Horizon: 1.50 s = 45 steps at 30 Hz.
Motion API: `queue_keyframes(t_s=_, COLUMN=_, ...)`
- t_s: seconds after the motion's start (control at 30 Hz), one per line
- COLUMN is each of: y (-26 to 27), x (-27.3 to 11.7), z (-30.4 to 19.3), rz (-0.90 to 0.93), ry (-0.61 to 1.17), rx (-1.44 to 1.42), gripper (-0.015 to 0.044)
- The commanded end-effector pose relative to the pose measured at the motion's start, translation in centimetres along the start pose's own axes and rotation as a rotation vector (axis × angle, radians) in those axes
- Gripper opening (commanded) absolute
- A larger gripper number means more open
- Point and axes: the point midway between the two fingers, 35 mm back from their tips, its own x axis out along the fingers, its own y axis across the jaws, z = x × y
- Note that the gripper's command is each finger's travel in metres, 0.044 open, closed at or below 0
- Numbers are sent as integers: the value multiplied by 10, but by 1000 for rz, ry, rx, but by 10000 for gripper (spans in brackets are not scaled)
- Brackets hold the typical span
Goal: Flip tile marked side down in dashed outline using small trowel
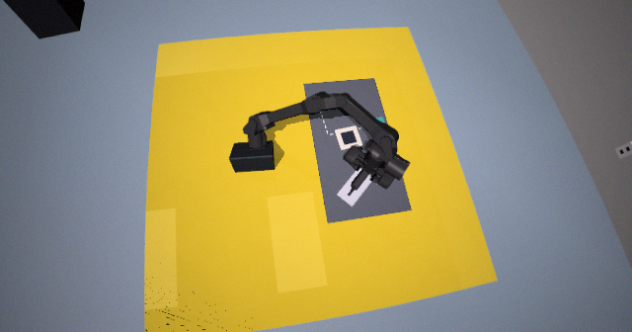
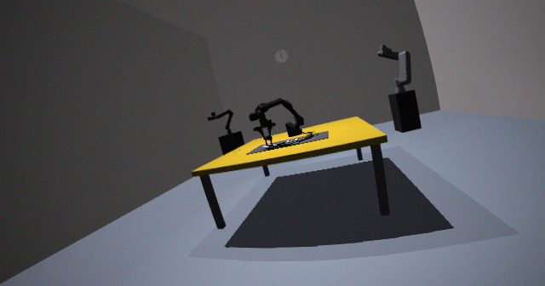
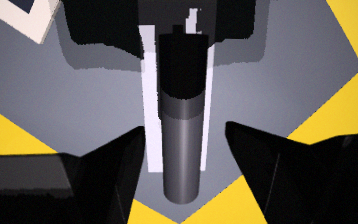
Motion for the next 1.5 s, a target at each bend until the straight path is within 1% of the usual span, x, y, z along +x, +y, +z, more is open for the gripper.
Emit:
queue_keyframes(t_s=0.0, y=1, x=5, z=0, rz=-2, ry=-6, rx=14, gripper=270)
queue_keyframes(t_s=0.33, y=2, x=19, z=-1, rz=-1, ry=-6, rx=40, gripper=270)
queue_keyframes(t_s=0.5, y=2, x=19, z=-1, rz=-1, ry=-6, rx=40, gripper=139)
queue_keyframes(t_s=0.53, y=2, x=19, z=-1, rz=-1, ry=-6, rx=40, gripper=132)
queue_keyframes(t_s=1.27, y=2, x=19, z=-1, rz=-1, ry=-6, rx=35, gripper=130)
queue_keyframes(t_s=1.47, y=2, x=19, z=-1, rz=-1, ry=-6, rx=-115, gripper=130)
